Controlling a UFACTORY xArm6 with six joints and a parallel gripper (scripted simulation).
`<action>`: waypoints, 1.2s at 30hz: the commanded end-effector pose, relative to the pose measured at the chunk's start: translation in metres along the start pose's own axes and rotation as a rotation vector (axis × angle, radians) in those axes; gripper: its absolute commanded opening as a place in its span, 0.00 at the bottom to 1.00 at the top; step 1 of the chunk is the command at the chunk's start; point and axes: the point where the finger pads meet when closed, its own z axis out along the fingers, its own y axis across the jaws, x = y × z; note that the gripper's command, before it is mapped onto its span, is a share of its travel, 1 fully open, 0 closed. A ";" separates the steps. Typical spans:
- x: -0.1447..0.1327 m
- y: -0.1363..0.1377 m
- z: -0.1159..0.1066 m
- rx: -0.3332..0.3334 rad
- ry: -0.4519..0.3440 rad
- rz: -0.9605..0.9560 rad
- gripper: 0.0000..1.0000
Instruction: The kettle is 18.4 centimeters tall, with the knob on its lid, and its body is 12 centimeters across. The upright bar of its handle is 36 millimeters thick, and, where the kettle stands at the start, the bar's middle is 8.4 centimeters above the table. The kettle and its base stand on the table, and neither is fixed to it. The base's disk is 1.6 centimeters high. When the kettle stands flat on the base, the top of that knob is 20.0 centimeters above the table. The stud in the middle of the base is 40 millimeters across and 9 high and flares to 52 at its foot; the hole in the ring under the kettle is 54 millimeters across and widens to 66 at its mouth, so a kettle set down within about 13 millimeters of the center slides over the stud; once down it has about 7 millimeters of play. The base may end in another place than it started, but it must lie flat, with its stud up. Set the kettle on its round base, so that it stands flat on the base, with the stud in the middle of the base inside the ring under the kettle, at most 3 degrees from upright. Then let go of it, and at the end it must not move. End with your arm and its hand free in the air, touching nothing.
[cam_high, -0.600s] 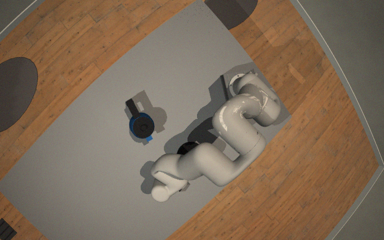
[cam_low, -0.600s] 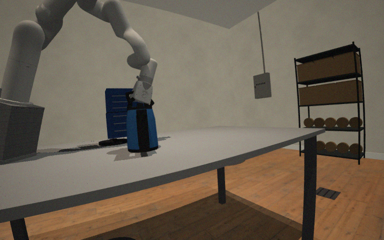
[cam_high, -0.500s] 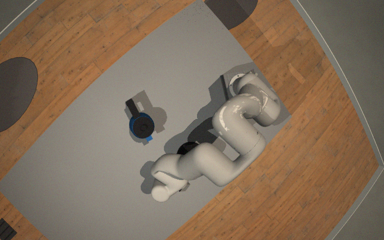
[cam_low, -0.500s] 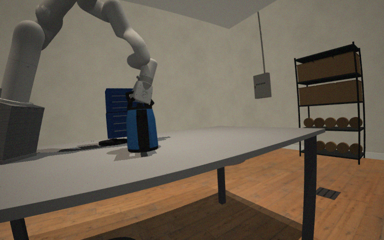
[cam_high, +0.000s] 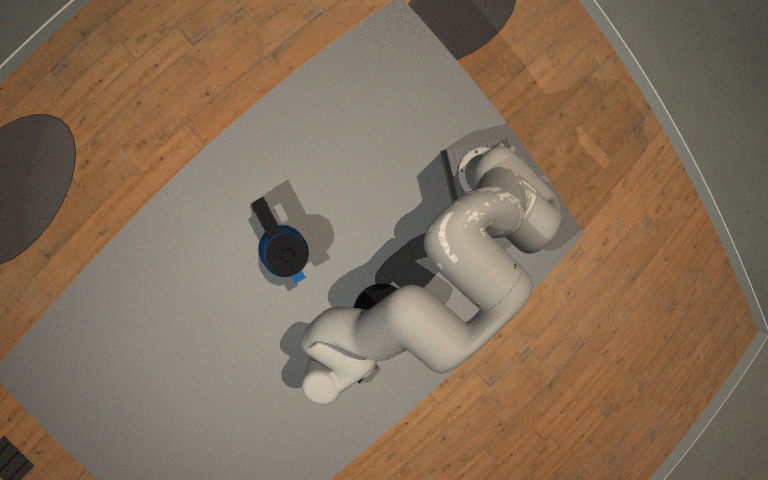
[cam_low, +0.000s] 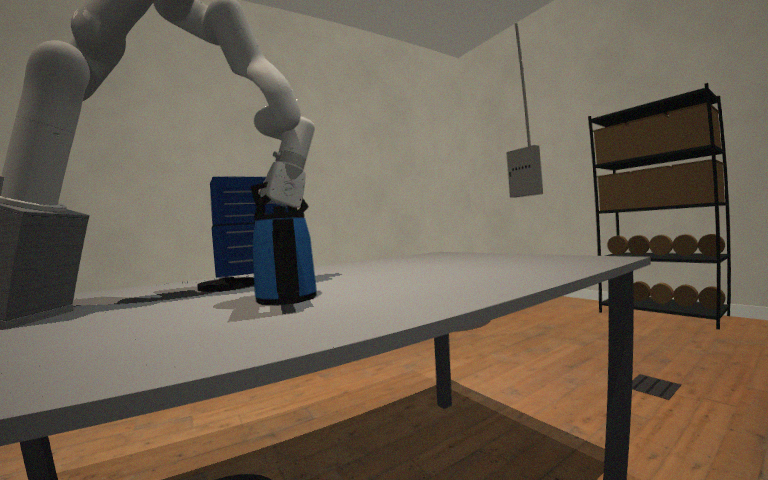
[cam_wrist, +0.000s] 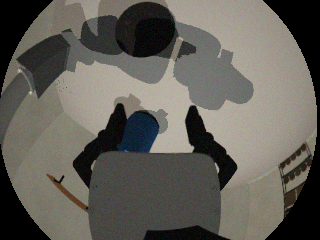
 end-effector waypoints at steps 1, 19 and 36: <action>0.000 0.001 -0.002 -0.004 0.000 0.000 0.81; 0.011 -0.026 -0.091 -0.004 0.000 0.000 0.81; 0.019 -0.046 -0.155 -0.004 0.000 0.000 0.81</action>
